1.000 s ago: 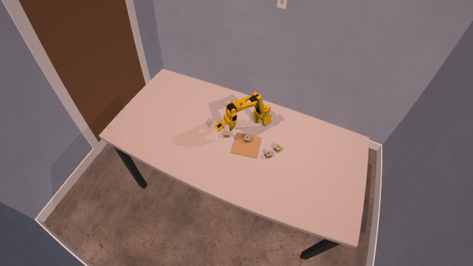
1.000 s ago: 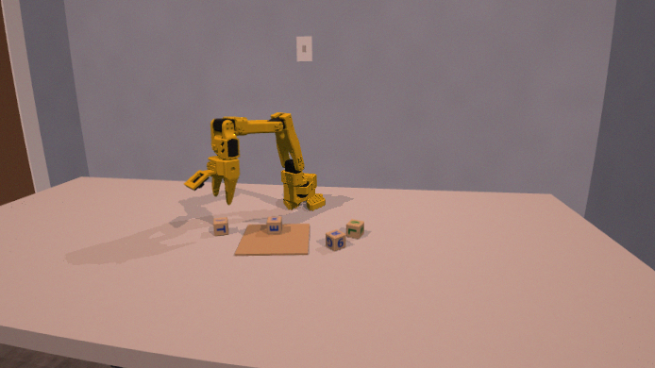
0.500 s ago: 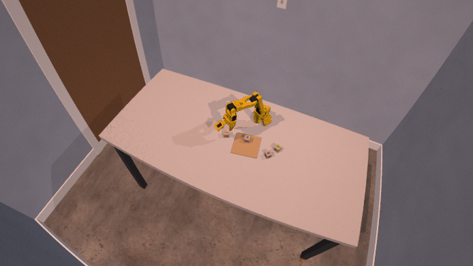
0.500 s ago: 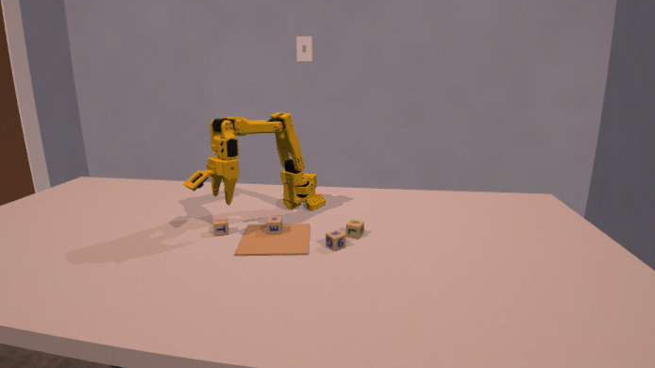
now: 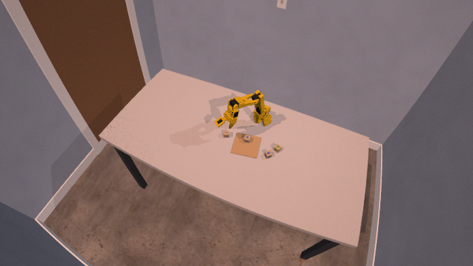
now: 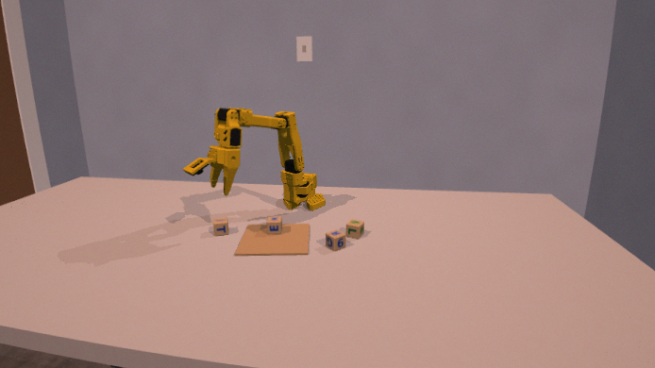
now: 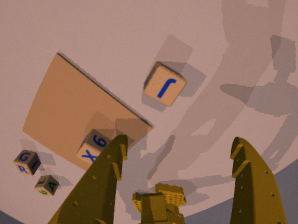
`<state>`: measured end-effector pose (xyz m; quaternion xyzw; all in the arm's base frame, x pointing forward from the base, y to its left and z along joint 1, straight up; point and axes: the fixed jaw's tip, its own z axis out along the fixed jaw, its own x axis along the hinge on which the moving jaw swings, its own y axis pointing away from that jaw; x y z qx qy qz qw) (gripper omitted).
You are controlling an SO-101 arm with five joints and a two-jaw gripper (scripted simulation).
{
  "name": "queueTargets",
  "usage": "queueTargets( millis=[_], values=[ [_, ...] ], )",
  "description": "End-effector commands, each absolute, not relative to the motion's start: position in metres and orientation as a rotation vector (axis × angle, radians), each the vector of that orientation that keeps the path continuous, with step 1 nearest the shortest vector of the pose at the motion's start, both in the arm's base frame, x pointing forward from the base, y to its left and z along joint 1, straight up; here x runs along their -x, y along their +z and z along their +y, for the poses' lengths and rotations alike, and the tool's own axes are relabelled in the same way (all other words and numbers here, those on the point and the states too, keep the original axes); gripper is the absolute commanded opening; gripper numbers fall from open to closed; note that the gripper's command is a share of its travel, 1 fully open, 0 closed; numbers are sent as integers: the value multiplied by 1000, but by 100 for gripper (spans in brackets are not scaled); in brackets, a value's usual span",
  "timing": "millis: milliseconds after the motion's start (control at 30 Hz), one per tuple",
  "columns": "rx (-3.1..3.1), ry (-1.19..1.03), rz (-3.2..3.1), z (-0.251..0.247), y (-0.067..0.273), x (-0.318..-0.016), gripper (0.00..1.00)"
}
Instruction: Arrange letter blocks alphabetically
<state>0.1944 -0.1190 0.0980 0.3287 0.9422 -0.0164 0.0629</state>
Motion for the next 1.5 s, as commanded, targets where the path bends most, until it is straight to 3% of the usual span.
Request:
queueTargets(
  millis=[0, 367, 567, 900, 1467],
  values=[
    [-932, -113, 2671, -122, 135, -198, 35],
    [-855, -184, 2450, -117, 182, -190, 35],
    [-841, -196, 2410, -115, 190, -188, 35],
    [-752, -187, 2447, -104, 187, -190, 35],
    [124, -107, 2630, -12, 139, -178, 35]
  ],
)
